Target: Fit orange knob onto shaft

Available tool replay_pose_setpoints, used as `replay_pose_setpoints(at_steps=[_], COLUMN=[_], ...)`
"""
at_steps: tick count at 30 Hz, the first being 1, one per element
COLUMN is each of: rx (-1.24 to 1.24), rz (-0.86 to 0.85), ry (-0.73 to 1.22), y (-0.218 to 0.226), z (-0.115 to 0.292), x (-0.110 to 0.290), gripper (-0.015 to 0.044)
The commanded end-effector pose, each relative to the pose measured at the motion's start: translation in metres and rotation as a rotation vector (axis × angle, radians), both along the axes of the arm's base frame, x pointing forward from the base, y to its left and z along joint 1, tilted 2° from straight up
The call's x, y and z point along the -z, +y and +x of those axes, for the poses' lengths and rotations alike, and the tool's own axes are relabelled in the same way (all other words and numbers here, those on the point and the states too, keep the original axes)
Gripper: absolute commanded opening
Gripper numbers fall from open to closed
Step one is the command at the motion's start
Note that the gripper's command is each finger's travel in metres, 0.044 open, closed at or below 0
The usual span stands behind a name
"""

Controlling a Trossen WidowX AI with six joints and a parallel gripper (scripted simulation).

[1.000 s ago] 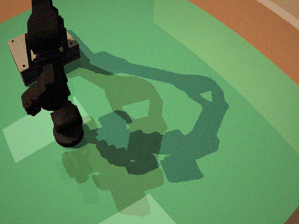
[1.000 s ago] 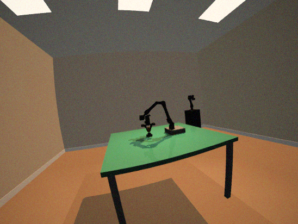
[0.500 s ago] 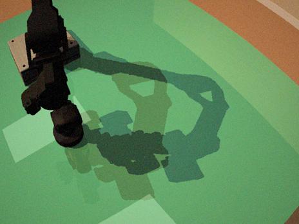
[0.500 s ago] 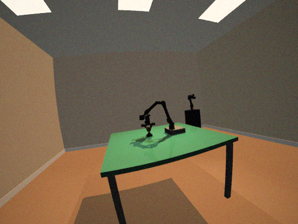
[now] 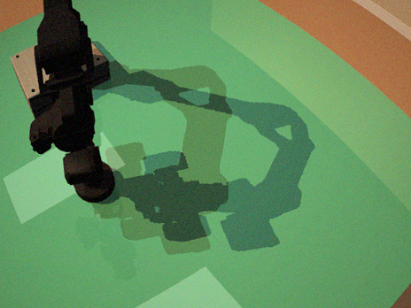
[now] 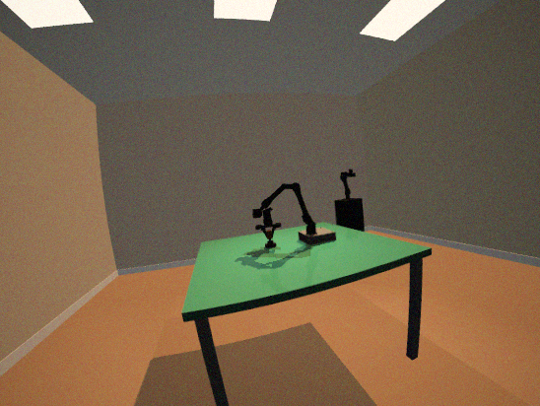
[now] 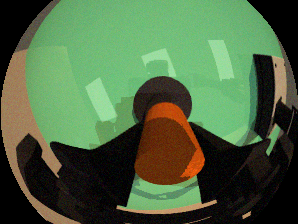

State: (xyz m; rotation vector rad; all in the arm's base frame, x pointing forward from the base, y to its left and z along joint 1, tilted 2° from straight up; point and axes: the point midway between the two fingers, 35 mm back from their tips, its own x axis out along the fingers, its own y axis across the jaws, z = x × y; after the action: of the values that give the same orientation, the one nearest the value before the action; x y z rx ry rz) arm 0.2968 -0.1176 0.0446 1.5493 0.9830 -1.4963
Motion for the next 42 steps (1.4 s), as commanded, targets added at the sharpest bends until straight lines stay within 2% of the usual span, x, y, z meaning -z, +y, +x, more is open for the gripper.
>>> replay_pose_setpoints(at_steps=[1,15,22,42], rx=[0.008,0.017,0.217,0.216], rz=[-0.001,-0.001,0.003,0.003], ry=[-0.001,-0.001,0.004,0.004], y=[-0.0003,-0.0003,-0.0001,-0.0001], z=[0.0005,0.0011,0.0001,0.0006], x=[0.0012,-0.0041,-0.0010,0.0045], gripper=[0.0000,0.0000,0.0000,0.0000])
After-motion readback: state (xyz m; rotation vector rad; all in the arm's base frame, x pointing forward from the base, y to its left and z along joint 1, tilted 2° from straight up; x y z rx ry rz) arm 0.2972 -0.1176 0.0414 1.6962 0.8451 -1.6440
